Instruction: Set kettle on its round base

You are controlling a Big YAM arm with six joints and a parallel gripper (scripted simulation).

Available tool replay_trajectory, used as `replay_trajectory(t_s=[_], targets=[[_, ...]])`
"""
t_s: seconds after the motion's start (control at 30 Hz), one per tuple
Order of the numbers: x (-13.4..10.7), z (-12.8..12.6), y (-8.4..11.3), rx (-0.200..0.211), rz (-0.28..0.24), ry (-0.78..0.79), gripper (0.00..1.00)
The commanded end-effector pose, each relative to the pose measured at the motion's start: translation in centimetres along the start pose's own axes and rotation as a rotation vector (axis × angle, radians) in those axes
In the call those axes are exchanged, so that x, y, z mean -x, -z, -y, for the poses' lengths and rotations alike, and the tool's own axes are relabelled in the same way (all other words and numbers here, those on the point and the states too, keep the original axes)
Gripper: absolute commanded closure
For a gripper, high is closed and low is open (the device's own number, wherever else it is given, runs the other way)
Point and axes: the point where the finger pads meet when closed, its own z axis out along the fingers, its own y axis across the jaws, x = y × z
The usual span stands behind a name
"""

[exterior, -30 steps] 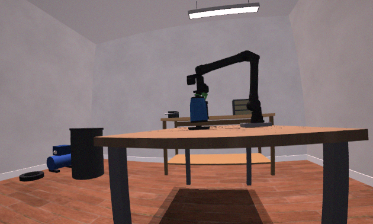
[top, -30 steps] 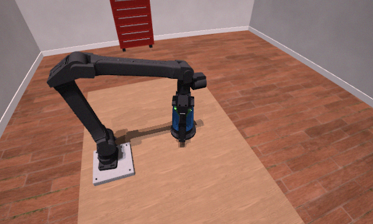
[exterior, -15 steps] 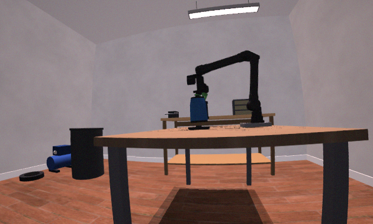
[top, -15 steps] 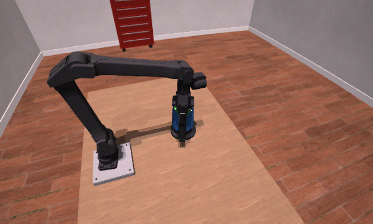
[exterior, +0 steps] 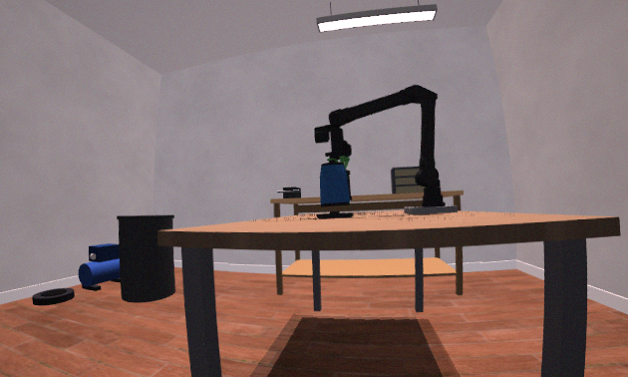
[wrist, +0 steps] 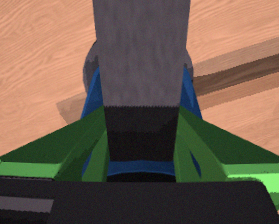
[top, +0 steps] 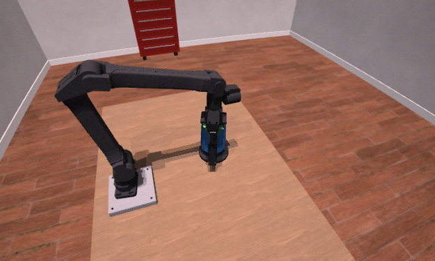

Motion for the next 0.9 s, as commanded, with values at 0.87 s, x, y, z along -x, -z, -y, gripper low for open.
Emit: replay_trajectory(t_s=[0.87], targets=[[-0.2,-1.1,0.6,0.046,-0.022,0.002,1.00]])
